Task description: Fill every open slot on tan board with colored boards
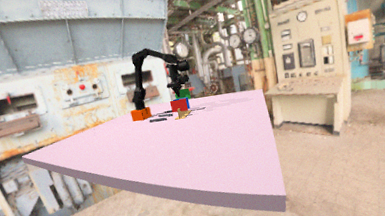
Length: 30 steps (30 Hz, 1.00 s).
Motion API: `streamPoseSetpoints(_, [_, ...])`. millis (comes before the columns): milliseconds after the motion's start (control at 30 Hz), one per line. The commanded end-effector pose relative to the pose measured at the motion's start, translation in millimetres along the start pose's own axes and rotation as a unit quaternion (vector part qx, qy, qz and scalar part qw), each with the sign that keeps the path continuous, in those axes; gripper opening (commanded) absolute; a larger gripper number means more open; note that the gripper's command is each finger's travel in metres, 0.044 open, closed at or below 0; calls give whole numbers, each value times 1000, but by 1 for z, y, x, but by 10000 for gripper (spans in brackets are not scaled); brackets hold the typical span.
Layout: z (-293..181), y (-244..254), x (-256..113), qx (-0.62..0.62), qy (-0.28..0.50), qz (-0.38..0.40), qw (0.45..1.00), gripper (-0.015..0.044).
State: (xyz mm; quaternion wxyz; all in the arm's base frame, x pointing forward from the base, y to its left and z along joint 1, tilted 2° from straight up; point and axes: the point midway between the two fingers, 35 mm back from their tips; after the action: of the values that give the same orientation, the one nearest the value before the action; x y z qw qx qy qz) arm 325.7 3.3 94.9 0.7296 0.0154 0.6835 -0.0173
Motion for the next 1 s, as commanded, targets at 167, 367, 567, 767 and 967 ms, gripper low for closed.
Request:
streamPoseSetpoints(167, [-2,0,16,-3,1,1,1000,0])
streamPoseSetpoints(367, [-2,0,18,-3,1,1,1000,0])
streamPoseSetpoints(567, [-2,0,21,-3,1,1,1000,0])
streamPoseSetpoints(767, [-2,0,24,-3,1,1,1000,0])
streamPoseSetpoints(967, [-2,0,27,-3,1,1,1000,0])
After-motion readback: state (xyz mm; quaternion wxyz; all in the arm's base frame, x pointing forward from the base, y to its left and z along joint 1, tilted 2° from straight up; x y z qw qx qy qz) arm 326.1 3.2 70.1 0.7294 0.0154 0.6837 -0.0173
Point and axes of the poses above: the point midway between the two fingers, 35 mm back from their tips, its own x axis out along the fingers, its own y axis across the jaws, z = x × y, and after that the axes turned 5 degrees about x, right-handed
